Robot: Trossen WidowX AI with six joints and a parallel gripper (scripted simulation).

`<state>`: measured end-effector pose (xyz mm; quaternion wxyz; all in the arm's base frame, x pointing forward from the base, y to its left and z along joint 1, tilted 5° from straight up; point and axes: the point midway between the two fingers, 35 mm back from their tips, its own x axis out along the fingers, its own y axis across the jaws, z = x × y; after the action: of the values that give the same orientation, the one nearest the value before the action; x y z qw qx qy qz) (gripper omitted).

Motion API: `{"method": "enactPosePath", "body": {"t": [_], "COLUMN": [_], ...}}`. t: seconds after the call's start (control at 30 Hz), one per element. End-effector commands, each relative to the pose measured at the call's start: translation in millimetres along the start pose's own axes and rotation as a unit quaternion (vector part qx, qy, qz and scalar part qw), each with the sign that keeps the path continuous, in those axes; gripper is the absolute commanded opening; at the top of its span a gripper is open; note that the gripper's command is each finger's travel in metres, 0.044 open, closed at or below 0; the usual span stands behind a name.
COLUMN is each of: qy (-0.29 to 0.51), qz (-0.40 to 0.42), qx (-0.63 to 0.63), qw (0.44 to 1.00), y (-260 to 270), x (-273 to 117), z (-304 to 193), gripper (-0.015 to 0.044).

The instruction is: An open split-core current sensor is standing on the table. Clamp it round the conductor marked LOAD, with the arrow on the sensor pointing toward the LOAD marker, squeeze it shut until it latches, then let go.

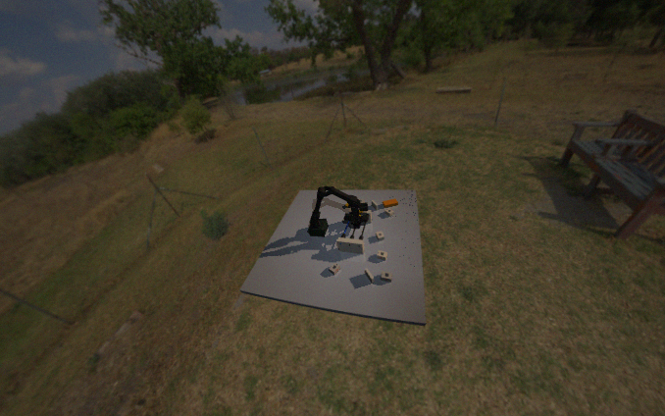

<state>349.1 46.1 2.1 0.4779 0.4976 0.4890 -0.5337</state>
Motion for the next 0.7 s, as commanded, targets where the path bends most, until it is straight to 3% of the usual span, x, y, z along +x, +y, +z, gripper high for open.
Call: {"method": "enactPosePath", "body": {"t": [0.0,0.13,0.47,0.67], "qy": [0.0,0.0,0.0,0.0], "qz": [0.0,0.0,0.002,0.002], "qx": [0.0,0.0,0.0,0.0], "qw": [1.0,1.0,1.0,1.0], "y": [0.2,0.2,0.9,0.9], "x": [0.8,5.0,0.6,0.6], "z": [0.0,0.0,-0.2,-0.2], "gripper": [0.0,0.0,0.0263,0.0263]}}
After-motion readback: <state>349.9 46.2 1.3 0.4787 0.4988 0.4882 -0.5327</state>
